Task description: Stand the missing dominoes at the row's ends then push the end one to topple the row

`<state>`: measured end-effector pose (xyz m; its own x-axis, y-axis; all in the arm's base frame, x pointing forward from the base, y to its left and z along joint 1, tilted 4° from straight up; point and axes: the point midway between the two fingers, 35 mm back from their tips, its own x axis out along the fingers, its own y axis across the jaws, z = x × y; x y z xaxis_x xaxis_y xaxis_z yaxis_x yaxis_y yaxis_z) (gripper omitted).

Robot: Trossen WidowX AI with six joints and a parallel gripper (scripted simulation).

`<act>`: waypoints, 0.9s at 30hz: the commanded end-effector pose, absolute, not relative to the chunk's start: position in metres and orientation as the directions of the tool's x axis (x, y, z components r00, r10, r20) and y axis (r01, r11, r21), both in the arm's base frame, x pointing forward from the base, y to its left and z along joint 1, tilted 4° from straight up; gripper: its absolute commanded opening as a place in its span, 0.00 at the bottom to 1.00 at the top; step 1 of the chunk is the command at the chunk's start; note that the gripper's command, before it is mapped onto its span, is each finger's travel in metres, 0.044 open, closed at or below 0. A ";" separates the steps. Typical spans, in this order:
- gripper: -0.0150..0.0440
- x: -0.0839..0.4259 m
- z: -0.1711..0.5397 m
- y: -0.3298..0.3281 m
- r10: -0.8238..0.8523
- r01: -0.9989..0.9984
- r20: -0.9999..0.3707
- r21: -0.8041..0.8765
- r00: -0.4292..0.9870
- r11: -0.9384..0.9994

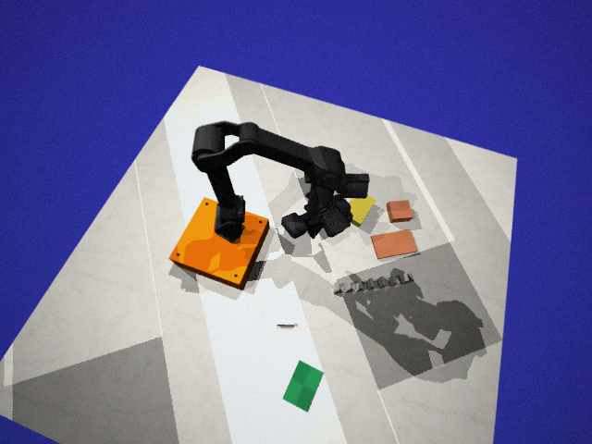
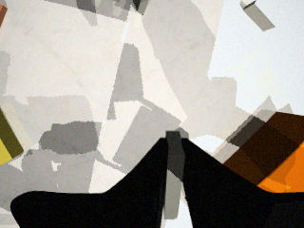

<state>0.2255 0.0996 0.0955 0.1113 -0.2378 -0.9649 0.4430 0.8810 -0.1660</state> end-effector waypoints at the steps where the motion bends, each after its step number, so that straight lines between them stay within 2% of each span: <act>1: 0.29 0.222 0.086 0.097 -0.320 0.465 -0.935 -0.217 0.154 0.858; 15: 0.29 0.218 0.073 0.094 -0.526 0.543 -0.744 -0.263 0.413 0.798; 27: 0.29 0.214 0.076 0.100 -0.549 0.552 -0.506 -0.160 0.666 0.818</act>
<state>0.2166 0.0996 0.0764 0.6137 -0.5533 -0.5632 0.5586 0.8084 -0.1856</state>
